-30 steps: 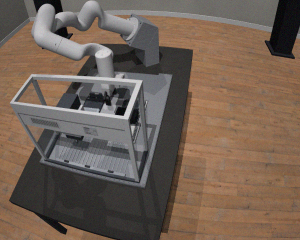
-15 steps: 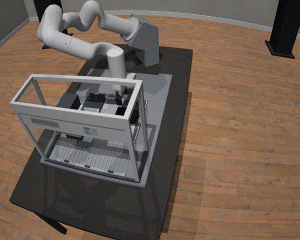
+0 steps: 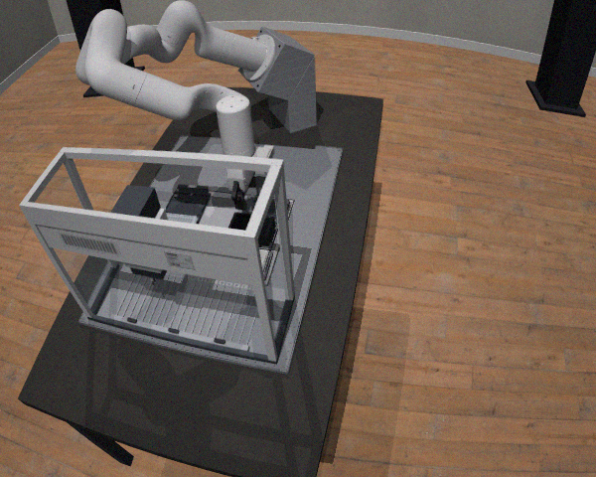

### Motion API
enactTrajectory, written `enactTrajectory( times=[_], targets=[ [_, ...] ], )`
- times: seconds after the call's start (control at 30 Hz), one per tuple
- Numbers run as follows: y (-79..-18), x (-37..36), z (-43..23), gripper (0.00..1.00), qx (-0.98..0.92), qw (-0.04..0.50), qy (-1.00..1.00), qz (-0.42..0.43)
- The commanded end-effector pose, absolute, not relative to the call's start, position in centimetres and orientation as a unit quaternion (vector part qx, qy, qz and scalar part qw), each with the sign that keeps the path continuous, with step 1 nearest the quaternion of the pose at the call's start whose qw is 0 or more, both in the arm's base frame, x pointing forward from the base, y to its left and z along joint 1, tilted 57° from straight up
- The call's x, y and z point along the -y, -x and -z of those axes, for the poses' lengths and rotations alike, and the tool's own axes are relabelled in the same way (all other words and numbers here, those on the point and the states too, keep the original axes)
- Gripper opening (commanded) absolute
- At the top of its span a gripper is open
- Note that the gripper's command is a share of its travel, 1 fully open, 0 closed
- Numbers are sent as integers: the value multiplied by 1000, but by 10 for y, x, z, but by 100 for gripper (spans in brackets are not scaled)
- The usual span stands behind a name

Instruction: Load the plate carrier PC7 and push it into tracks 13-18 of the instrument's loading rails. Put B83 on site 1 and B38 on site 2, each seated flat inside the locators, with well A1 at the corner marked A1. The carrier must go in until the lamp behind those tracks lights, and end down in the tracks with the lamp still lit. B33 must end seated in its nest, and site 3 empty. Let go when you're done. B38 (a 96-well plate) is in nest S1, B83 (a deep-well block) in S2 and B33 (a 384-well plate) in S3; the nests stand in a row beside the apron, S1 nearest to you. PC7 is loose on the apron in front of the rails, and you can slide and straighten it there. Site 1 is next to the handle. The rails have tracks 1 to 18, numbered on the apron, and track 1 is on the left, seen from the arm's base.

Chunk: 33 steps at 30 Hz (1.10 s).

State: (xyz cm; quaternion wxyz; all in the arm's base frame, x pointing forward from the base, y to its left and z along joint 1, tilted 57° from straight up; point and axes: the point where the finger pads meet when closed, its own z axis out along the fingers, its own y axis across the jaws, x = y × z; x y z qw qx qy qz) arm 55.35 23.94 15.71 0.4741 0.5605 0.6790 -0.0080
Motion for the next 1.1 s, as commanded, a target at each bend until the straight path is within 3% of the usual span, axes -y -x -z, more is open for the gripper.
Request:
enactTrajectory(
  times=[0.0, 1.07],
  targets=[
    [-554, -240, -157, 100, -679, 474, -560, 7],
    [-583, -215, -132, 100, -679, 474, -560, 7]
  ],
)
